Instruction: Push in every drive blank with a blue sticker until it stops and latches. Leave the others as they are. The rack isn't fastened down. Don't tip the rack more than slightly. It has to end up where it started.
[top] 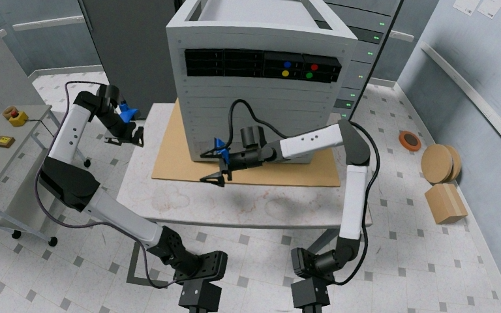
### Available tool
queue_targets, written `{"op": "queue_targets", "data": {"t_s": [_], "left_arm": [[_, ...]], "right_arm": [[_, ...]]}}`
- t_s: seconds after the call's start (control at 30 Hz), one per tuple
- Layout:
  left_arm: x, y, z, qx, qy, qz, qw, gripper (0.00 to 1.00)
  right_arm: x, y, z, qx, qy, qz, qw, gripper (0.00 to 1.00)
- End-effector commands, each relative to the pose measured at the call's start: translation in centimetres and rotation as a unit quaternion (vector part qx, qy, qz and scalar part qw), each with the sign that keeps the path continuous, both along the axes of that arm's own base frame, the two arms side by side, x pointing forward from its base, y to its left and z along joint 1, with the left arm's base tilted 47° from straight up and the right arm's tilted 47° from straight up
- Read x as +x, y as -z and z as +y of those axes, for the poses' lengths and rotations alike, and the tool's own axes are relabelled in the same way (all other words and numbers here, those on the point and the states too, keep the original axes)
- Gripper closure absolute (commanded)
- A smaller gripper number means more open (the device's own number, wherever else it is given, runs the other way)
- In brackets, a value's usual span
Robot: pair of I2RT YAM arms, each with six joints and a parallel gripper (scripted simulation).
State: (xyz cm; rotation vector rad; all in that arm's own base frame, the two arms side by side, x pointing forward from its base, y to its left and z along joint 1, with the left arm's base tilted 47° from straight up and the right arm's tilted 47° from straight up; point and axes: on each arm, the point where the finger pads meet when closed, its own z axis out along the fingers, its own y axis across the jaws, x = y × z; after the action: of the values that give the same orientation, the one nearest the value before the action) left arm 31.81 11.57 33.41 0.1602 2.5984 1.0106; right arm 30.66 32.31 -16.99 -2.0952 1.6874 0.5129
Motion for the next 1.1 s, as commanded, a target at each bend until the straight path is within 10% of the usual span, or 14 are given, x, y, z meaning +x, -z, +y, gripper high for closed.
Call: {"op": "queue_targets", "data": {"t_s": [0.0,0.6,1.07], "left_arm": [[0.1,-0.7,-0.4,-0.001,0.009,-0.013,1.0,0.0],[0.3,-0.8,-0.5,-0.002,0.01,-0.018,1.0,0.0],[-0.1,-1.7,-5.7,-0.011,0.107,-0.121,0.987,0.0]], "right_arm": [[0.3,-1.0,1.2,0.014,-0.011,-0.013,1.0,0.0],[0.5,-1.0,1.3,0.016,-0.009,-0.017,1.0,0.0],[0.3,-6.8,1.7,0.048,0.046,-0.082,0.994,0.0]]}}
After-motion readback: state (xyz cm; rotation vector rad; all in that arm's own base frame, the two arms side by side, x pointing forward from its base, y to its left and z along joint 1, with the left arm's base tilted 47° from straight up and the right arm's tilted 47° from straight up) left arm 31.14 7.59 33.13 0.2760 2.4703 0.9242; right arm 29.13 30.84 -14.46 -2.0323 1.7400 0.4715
